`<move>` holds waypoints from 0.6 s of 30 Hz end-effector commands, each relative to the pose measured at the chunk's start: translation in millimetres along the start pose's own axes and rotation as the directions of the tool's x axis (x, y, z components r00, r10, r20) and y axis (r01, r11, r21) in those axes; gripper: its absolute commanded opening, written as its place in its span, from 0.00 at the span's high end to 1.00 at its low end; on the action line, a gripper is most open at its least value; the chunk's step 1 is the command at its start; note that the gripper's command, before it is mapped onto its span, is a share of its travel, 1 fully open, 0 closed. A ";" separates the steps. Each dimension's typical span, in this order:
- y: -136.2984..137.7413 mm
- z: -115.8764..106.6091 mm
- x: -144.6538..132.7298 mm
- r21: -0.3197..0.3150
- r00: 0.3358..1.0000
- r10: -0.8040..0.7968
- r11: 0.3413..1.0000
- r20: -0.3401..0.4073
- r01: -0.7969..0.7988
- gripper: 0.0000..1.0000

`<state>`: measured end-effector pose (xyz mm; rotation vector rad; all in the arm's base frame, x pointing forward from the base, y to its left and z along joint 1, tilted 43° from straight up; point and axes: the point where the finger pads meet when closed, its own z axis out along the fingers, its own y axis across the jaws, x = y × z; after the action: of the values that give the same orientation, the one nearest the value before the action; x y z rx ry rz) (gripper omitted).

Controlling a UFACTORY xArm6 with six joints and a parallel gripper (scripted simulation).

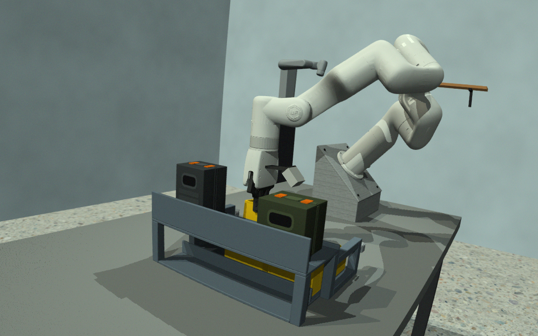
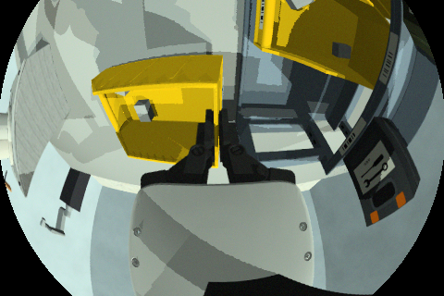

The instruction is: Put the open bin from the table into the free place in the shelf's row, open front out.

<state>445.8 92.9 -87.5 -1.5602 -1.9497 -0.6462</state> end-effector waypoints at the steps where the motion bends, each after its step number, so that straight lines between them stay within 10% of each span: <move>1: 1.4 0.7 -0.3 -0.003 1.000 -0.001 1.000 0.002 0.001 1.00; 18: 1.3 2.2 -0.3 -0.003 1.000 -0.001 1.000 0.002 0.001 1.00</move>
<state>445.5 94.7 -89.5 -1.5602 -1.9498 -0.6463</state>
